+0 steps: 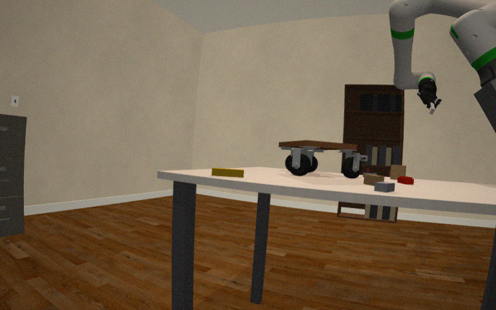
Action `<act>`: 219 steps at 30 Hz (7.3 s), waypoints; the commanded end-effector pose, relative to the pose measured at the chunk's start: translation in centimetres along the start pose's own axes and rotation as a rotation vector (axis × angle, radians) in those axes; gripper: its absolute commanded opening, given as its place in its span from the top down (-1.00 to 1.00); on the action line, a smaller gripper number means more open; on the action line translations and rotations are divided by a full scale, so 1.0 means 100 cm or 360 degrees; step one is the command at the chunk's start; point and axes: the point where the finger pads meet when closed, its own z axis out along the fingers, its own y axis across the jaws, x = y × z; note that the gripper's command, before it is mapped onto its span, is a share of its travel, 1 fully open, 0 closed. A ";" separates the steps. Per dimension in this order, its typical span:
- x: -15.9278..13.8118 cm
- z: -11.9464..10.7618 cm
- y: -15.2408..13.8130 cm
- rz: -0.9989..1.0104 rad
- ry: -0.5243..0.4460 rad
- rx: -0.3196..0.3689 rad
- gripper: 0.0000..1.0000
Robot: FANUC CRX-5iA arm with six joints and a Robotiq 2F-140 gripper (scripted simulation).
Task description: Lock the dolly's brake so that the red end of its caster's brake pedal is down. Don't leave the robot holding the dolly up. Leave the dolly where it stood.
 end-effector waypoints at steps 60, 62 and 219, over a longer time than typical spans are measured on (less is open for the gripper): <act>-0.072 0.198 0.220 -0.4193 0.1302 0.1779 1.00; -0.072 0.198 0.220 -0.4262 0.1332 0.1799 1.00; -0.129 0.318 0.252 -0.5163 0.1805 0.2042 1.00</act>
